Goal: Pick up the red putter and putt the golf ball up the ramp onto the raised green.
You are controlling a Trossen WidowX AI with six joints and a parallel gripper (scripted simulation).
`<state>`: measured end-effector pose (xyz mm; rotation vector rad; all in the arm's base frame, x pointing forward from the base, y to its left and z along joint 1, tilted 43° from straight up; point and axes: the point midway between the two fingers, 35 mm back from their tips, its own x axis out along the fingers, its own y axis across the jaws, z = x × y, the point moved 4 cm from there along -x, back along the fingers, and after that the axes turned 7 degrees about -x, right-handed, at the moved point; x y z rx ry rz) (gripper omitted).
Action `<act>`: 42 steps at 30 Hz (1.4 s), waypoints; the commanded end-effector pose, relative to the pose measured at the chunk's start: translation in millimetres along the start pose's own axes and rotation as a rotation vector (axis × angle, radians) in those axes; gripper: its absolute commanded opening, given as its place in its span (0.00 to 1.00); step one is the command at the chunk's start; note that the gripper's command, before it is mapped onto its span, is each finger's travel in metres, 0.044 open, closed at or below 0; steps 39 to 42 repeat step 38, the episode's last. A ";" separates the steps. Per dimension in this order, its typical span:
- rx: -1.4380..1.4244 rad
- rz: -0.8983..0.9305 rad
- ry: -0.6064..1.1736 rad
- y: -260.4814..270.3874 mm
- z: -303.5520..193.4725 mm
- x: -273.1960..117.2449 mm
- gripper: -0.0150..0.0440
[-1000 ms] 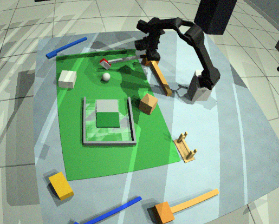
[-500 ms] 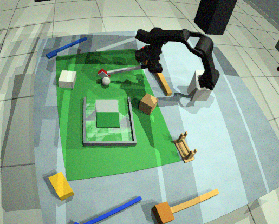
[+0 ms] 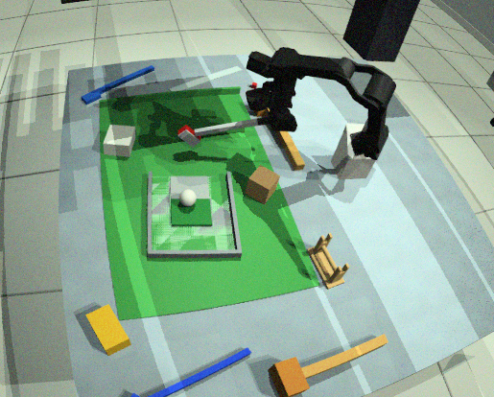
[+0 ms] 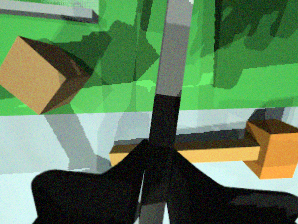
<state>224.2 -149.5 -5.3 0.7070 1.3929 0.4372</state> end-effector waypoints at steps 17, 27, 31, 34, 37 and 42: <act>-0.004 -0.009 -0.017 -0.2 1.2 -20.9 0.25; -0.004 -0.009 -0.017 -0.2 1.2 -20.9 0.25; -0.004 -0.009 -0.017 -0.2 1.2 -20.9 0.25; -0.004 -0.009 -0.017 -0.2 1.2 -20.9 0.25; -0.004 -0.009 -0.017 -0.2 1.2 -20.9 0.25; -0.004 -0.009 -0.017 -0.2 1.2 -20.9 0.25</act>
